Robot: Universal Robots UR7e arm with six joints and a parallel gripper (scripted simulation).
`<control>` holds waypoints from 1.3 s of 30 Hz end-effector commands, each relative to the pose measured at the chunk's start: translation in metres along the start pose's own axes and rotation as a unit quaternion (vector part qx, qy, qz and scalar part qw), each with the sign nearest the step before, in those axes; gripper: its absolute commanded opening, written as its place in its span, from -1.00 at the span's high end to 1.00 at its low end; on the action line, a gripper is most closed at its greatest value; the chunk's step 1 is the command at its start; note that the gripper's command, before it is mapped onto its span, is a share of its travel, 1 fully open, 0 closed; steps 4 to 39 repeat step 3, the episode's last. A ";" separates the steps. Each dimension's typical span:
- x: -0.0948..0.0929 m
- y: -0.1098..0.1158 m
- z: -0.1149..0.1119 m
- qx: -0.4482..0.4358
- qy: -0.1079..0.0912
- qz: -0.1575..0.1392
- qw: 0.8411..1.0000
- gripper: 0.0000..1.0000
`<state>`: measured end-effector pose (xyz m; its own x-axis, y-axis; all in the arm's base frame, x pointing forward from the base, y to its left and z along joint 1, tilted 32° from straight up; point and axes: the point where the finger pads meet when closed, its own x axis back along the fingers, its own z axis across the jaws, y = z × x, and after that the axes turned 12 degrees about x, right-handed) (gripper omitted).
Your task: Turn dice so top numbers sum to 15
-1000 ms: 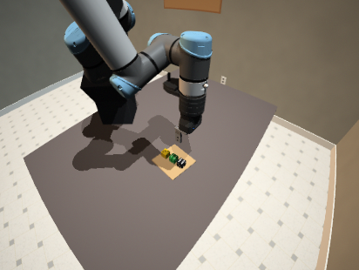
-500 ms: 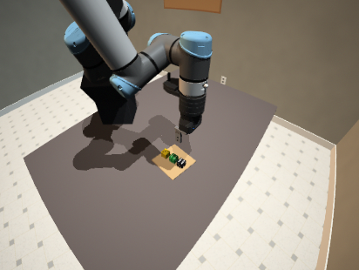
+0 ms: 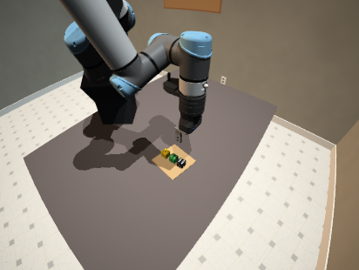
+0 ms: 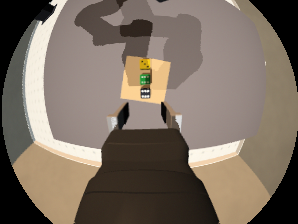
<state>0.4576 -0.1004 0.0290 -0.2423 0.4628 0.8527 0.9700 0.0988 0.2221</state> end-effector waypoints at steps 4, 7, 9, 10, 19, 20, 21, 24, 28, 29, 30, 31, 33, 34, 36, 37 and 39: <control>0.000 0.000 0.000 0.000 0.000 -0.001 1.000 -1.00; 0.000 0.000 0.000 0.000 0.000 -0.001 1.000 -1.00; 0.000 0.000 0.000 0.000 0.000 -0.001 1.000 -1.00; 0.000 0.000 0.000 0.000 0.000 -0.001 1.000 -1.00; 0.000 0.000 0.000 0.000 0.000 -0.001 1.000 -1.00; 0.000 0.000 0.000 0.000 0.000 -0.001 1.000 -1.00; 0.000 0.000 0.000 0.000 0.000 -0.001 1.000 -1.00; 0.000 0.000 0.000 0.000 0.000 -0.001 1.000 -1.00; 0.000 0.000 0.000 0.000 0.000 -0.001 1.000 -1.00; 0.000 0.000 0.000 0.000 0.000 -0.001 1.000 -1.00; 0.000 0.000 0.000 0.000 0.000 -0.001 1.000 -1.00; 0.000 0.000 0.000 0.000 0.000 -0.001 1.000 -1.00; 0.000 0.000 0.000 0.000 0.000 -0.001 1.000 -1.00; 0.000 0.000 0.000 0.000 0.000 -0.001 1.000 -1.00; 0.000 0.000 0.000 0.000 0.000 -0.001 1.000 -1.00; 0.000 0.000 0.000 0.000 0.000 -0.001 1.000 -1.00; 0.000 0.000 0.000 0.000 0.000 -0.001 1.000 -1.00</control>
